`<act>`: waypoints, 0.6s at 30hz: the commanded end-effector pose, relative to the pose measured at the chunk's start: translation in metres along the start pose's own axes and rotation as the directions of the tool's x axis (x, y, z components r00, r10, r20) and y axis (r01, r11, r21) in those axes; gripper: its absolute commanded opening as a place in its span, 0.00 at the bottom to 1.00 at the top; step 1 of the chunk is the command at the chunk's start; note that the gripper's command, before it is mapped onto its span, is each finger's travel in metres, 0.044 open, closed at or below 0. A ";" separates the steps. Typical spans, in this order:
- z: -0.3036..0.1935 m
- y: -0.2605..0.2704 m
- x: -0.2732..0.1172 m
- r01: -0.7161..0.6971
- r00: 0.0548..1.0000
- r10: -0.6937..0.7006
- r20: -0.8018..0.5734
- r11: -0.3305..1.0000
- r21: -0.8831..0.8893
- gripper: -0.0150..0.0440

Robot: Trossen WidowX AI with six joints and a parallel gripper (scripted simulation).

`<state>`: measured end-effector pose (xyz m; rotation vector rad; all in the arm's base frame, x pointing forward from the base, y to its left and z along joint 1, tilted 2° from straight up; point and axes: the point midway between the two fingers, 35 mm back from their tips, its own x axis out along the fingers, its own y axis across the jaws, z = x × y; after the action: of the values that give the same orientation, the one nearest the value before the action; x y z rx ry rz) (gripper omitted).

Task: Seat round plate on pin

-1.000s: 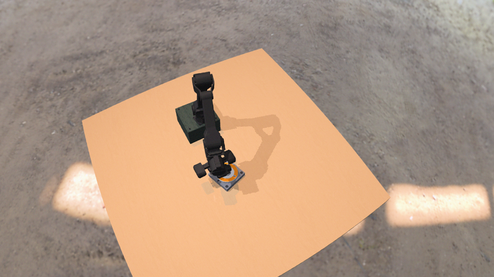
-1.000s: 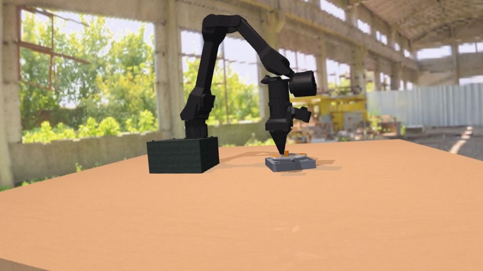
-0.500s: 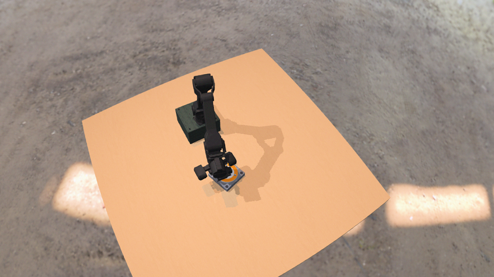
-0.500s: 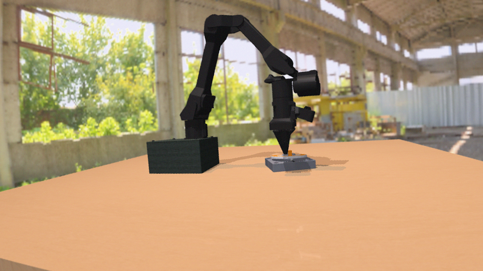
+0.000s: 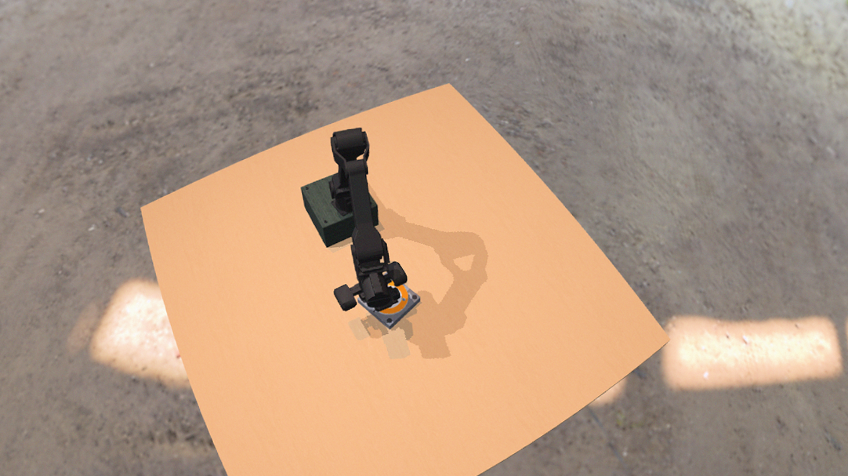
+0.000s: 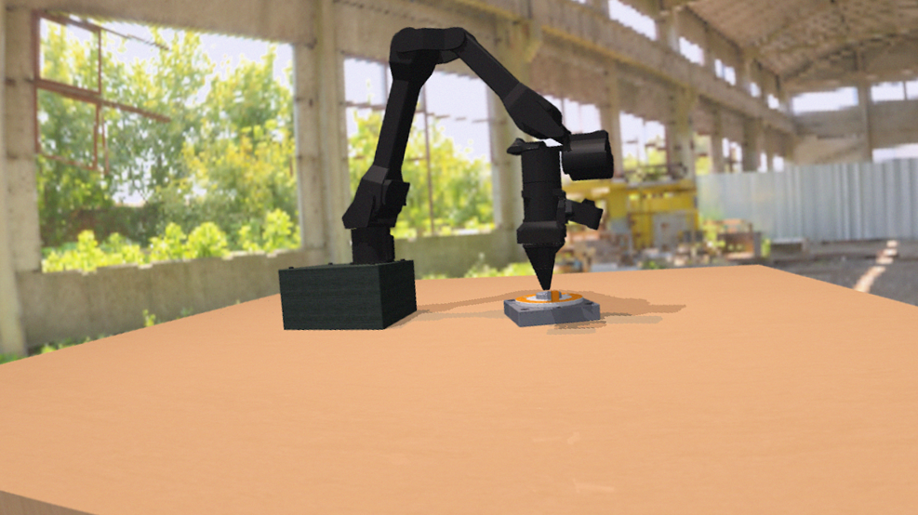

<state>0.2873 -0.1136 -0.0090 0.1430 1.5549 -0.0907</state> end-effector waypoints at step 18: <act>0.001 0.000 -0.030 0.004 1.000 -0.004 0.014 1.000 0.001 0.25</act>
<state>0.2874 -0.1142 0.0212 0.1410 1.5439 -0.0947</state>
